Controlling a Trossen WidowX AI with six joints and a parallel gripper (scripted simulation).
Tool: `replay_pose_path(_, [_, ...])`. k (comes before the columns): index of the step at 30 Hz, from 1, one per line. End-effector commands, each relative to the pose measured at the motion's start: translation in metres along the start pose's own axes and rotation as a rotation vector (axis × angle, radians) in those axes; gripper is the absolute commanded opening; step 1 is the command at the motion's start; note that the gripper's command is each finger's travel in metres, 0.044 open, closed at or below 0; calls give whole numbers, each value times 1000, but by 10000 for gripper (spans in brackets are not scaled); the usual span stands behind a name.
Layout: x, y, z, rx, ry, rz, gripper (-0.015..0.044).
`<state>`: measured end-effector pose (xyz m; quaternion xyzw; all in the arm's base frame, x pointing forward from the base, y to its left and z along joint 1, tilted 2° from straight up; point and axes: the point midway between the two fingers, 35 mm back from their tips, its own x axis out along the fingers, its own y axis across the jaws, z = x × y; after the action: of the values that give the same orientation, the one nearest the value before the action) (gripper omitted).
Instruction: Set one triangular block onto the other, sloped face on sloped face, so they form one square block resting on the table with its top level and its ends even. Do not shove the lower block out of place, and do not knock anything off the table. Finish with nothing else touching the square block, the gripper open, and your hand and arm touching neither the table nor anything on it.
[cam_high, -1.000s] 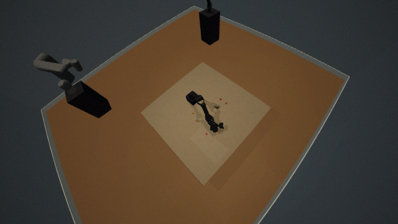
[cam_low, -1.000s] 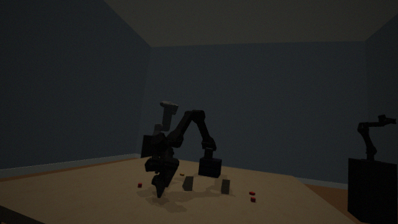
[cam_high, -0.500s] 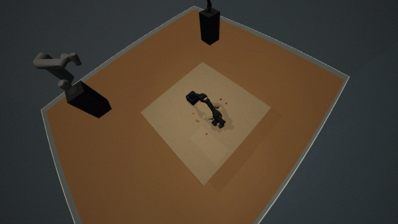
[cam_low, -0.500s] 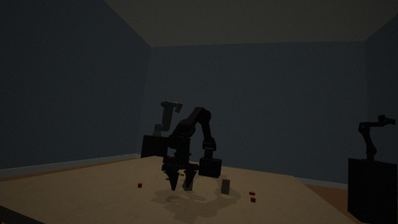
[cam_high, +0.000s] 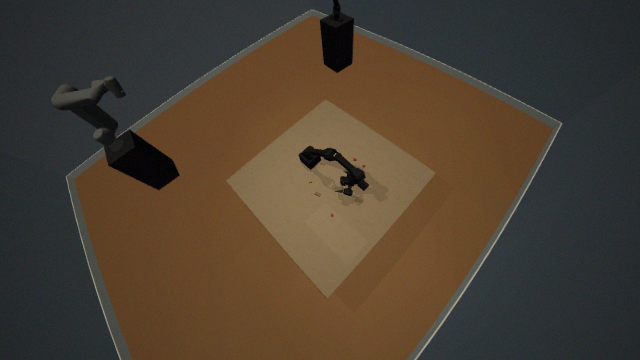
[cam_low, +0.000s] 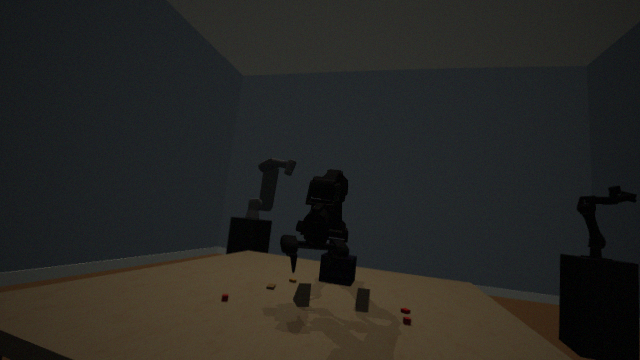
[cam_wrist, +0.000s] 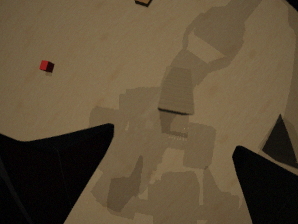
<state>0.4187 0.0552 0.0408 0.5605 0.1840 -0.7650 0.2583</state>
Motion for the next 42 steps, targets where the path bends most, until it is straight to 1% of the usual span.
replay_pose_path(1, [3, 2, 5, 35, -34, 3, 440])
replay_pose_path(6, [5, 2, 4, 35, -35, 3, 440])
replay_pose_path(42, [64, 3, 5, 23, -62, -9, 440])
